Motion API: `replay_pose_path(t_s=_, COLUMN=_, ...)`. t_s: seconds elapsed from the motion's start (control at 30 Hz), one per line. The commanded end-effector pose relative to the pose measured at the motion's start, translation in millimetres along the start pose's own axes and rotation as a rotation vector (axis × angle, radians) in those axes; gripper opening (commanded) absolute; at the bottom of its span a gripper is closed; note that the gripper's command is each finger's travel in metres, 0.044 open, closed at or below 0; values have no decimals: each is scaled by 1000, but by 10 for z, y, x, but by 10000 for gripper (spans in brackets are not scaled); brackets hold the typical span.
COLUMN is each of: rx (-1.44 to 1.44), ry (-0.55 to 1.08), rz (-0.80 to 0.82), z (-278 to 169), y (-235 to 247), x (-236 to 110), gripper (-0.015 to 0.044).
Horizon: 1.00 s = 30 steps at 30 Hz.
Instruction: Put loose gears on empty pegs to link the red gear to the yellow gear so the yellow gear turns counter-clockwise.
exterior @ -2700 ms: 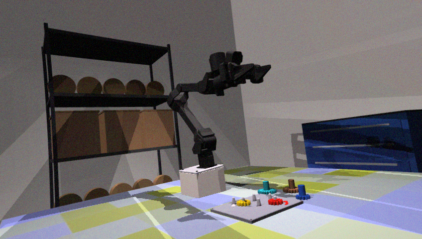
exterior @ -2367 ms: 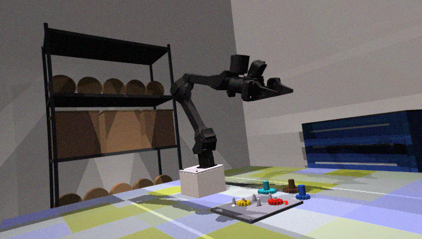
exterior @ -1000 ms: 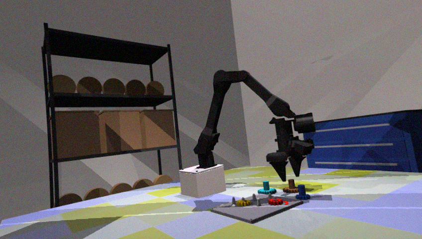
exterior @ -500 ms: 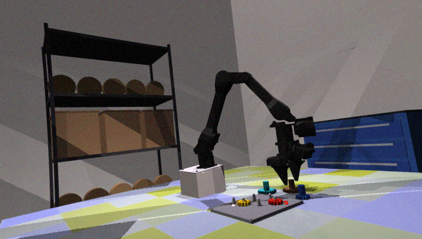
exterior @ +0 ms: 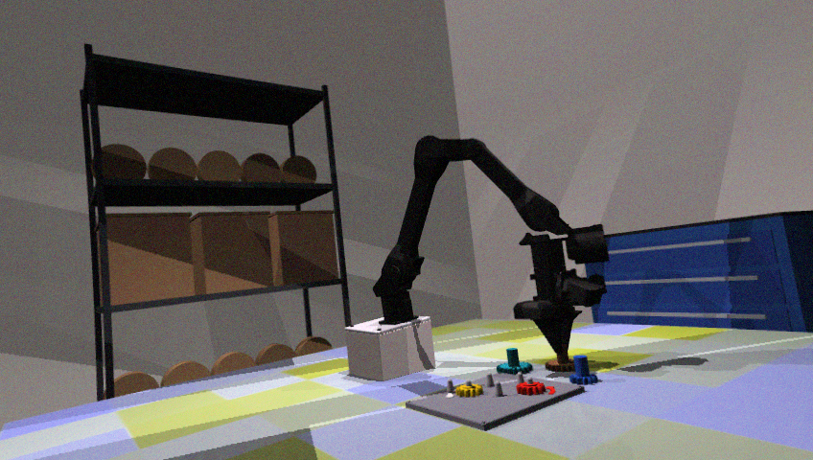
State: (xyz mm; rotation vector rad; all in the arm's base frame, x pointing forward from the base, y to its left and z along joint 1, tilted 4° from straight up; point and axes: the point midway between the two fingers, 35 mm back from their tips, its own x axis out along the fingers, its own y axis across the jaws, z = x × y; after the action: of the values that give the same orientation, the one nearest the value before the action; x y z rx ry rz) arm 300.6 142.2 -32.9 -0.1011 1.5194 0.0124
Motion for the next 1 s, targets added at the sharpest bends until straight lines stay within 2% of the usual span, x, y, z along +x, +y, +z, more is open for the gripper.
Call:
replay_pose_path(t_s=0.0, rx=1, ry=-2, rz=-2, z=5, y=-4, x=2, gripper=19)
replay_pose_path(t_s=0.2, rx=1, ry=-3, rz=-2, z=16, y=1, x=-40, gripper=0)
replay_pose_path(t_s=0.97, rx=1, ry=-4, rz=-1, z=118, y=47, x=-730, gripper=0)
